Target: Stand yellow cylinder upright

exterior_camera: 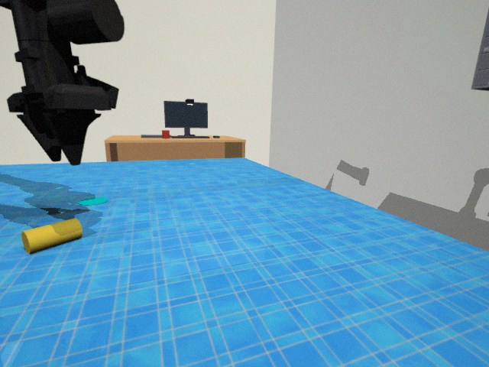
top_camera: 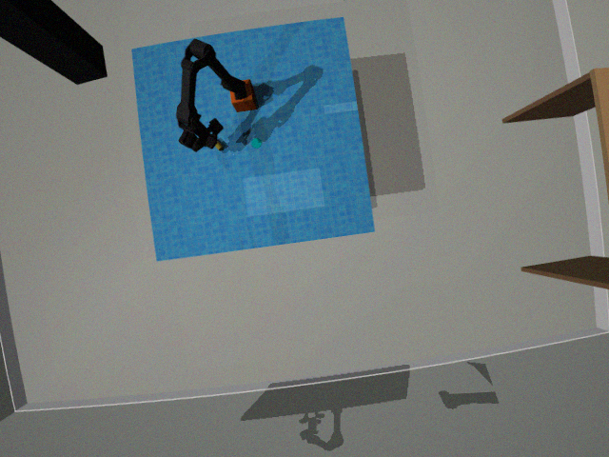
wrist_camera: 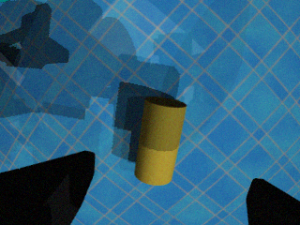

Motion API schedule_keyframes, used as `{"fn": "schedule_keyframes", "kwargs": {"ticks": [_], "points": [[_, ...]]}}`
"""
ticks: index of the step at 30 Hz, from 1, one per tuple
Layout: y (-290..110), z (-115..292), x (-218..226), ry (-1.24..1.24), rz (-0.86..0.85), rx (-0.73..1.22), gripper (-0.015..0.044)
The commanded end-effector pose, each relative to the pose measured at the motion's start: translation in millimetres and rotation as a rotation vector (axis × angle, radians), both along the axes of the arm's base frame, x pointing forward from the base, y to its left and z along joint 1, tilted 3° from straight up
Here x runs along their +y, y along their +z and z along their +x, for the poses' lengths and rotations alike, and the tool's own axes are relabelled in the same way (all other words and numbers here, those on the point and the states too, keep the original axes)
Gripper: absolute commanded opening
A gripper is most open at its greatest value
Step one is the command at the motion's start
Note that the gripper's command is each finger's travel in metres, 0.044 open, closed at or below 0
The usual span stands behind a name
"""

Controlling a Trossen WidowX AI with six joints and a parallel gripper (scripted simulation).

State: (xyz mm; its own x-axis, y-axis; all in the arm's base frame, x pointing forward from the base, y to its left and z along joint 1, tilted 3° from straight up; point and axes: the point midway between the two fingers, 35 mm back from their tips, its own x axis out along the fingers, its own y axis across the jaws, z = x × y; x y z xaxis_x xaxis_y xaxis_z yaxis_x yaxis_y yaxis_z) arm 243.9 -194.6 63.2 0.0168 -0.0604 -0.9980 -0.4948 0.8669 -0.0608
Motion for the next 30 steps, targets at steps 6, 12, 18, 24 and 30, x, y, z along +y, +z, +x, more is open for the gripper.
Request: {"fn": "schedule_keyframes", "kwargs": {"ticks": [6, 12, 18, 24, 30], "points": [[-98.4, -7.3, -3.1, -0.009, 0.010, 0.024, 0.0309], [-106.0, -8.6, -2.5, -0.009, 0.010, 0.025, 0.0283], [-106.0, -8.6, -2.5, -0.009, 0.010, 0.025, 0.0126], [-104.0, -8.2, -2.6, -0.009, 0.010, 0.025, 0.0105], [-86.4, -5.6, -3.7, -0.009, 0.010, 0.024, 0.0105]]}}
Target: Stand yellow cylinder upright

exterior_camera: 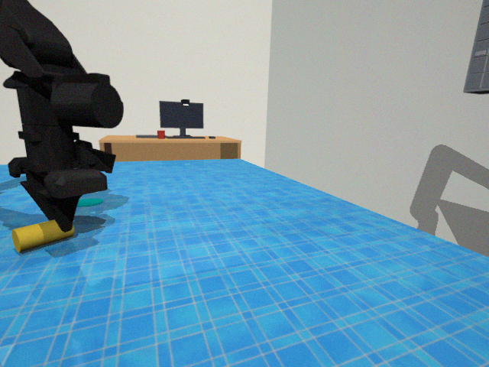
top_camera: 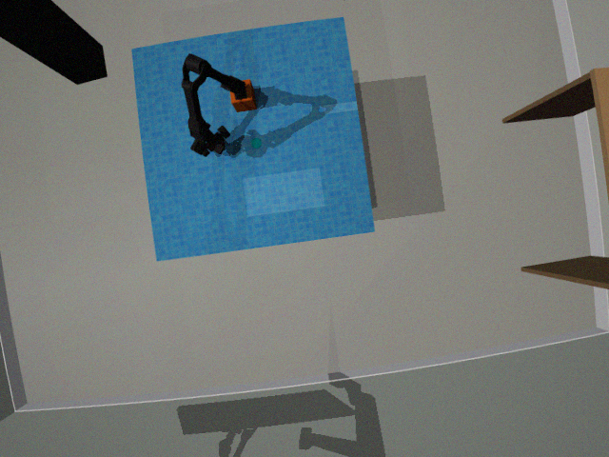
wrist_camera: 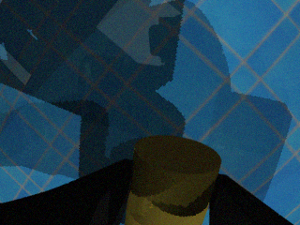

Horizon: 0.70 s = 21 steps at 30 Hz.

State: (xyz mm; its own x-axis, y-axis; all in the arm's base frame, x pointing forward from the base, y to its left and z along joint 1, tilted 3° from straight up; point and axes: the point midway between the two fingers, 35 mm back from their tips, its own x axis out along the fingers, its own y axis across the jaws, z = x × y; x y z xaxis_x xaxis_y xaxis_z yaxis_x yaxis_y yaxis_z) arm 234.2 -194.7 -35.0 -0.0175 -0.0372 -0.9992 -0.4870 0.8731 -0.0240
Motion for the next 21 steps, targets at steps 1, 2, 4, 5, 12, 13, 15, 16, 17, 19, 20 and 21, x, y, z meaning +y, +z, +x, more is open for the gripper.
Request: {"fn": "schedule_keyframes", "kwargs": {"ticks": [1, 2, 4, 5, 12, 13, 15, 16, 17, 19, 20, 21], "points": [[14.9, 4.4, -3.6, 0.002, -0.013, -0.010, 0.0105], [18.0, 4.8, -3.7, 0.002, -0.013, -0.010, 0.0105], [24.2, 5.3, -3.8, 0.002, -0.013, -0.010, 0.0105], [27.3, 5.6, -3.8, 0.002, -0.013, -0.010, 0.0105], [49.4, 6.5, -3.2, 0.002, -0.013, -0.010, 0.0105], [52.6, 6.5, -3.0, 0.002, -0.013, -0.010, 0.0105], [59.0, 6.4, -2.6, 0.002, -0.013, -0.010, 0.0105], [62.3, 6.3, -2.3, 0.002, -0.013, -0.010, 0.0105], [65.5, 6.2, -2.1, 0.002, -0.013, -0.010, 0.0105], [71.9, 5.9, -1.5, 0.002, -0.013, -0.010, 0.0105], [75.2, 5.6, -1.1, 0.002, -0.013, -0.010, 0.0105], [78.4, 5.4, -0.7, 0.002, -0.013, -0.010, 0.0105]]}}
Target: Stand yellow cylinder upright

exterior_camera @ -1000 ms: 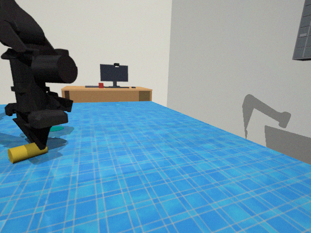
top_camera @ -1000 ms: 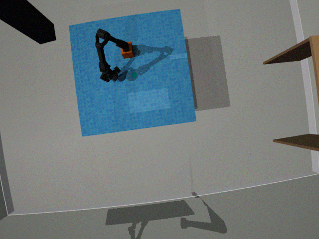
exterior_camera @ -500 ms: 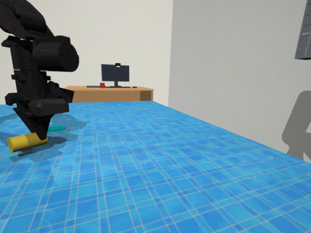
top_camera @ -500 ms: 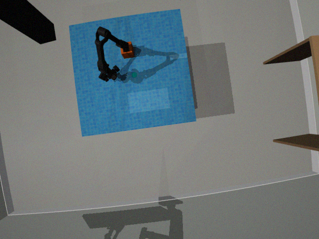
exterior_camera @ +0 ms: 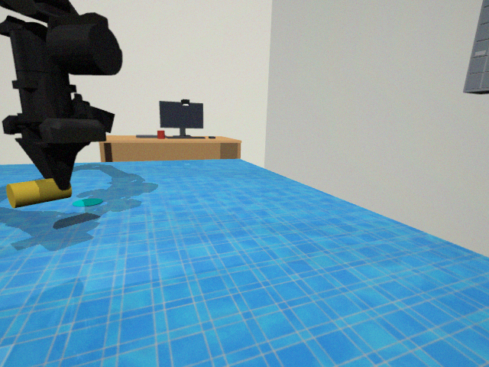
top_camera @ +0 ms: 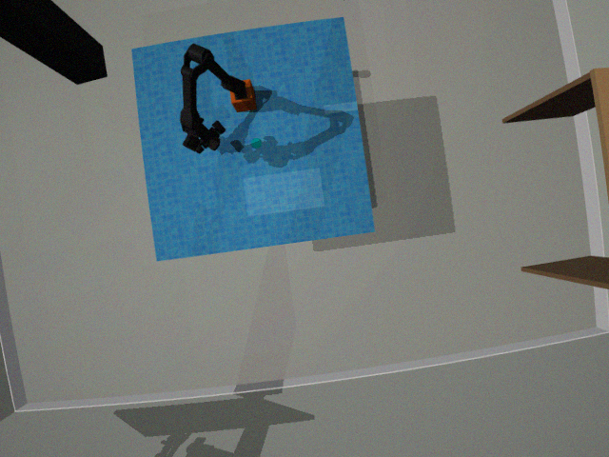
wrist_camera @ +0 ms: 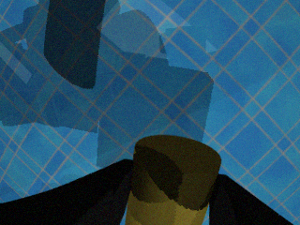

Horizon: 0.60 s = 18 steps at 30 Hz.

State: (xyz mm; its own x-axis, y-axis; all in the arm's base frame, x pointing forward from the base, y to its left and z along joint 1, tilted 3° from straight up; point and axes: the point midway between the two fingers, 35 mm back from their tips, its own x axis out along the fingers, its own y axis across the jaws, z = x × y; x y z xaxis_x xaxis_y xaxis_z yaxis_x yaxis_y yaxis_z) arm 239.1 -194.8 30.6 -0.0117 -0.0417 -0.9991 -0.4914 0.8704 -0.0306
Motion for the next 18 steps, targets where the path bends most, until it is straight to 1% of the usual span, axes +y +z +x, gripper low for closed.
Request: {"fn": "schedule_keyframes", "kwargs": {"ticks": [1, 8, 12, 18], "points": [[16.0, 0.3, -0.2, -0.003, -0.009, -0.005, 0.0105], [36.6, -2.1, 2.8, -0.003, -0.009, -0.004, 0.0105], [37.3, -1.2, 4.9, -0.001, -0.009, -0.005, 0.0105], [38.5, 6.9, 22.5, 0.018, -0.007, -0.006, 0.0105]]}}
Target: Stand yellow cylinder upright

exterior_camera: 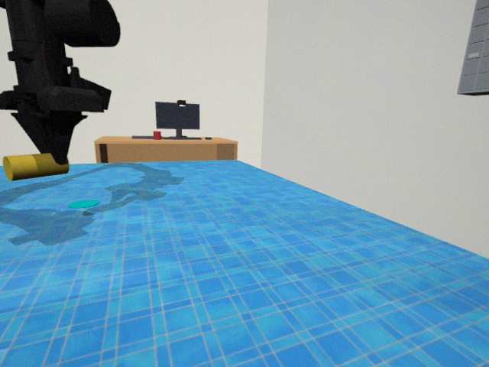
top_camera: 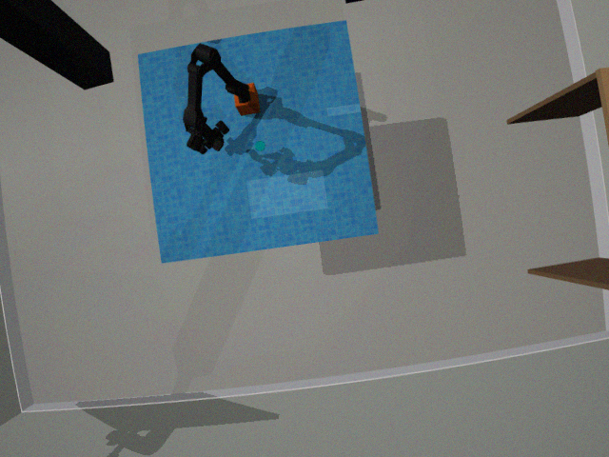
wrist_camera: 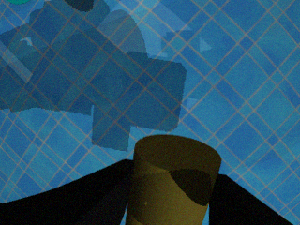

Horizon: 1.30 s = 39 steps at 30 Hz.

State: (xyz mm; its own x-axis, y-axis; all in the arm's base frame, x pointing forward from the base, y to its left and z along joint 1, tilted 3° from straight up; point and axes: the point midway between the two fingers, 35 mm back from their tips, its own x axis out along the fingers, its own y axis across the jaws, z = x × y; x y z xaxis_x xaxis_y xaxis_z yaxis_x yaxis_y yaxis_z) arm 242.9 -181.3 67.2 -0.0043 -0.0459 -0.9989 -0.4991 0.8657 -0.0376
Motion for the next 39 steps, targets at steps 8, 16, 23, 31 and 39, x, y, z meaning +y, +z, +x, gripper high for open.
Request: {"fn": "schedule_keyframes", "kwargs": {"ticks": [8, 16, 23, 31, 39], "points": [[3.5, 12.1, 33.6, 0.035, 0.000, -0.001, 0.0105], [5.0, 18.7, 58.5, 0.061, 0.002, -0.001, 0.0105], [6.1, 22.4, 80.1, 0.082, 0.005, -0.002, 0.0105], [7.3, 24.5, 104.5, 0.105, 0.008, -0.001, 0.0105], [8.4, 24.4, 128.6, 0.127, 0.010, 0.000, 0.0105]]}}
